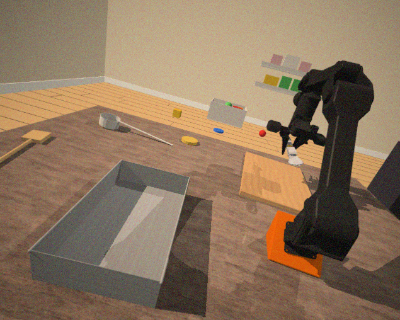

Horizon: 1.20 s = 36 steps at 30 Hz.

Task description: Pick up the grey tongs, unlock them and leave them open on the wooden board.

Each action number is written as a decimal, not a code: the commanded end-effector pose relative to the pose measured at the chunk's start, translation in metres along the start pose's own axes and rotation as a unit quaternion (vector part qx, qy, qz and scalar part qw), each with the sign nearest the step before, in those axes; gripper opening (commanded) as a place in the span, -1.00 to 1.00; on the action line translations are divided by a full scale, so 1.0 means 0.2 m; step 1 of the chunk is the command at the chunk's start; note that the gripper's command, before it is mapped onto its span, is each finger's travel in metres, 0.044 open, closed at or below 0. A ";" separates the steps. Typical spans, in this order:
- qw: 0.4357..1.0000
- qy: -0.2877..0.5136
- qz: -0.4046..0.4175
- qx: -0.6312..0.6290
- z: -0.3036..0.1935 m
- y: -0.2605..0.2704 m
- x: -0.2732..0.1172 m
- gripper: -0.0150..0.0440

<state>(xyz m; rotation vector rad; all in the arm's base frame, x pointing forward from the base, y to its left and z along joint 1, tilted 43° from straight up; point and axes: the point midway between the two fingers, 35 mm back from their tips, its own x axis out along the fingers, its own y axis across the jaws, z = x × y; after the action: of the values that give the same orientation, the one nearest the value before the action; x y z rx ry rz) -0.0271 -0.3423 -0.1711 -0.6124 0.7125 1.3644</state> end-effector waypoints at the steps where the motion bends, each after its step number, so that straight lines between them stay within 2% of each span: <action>1: 1.000 0.000 -0.002 -0.002 0.00 0.00 0.03 -1.00; 36: 1.000 0.000 -0.002 -0.002 0.02 0.00 0.30 -1.00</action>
<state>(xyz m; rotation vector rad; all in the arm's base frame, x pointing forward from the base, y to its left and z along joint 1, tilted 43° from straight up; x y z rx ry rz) -0.0231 -0.3015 -0.2142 -0.6102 0.7083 1.3656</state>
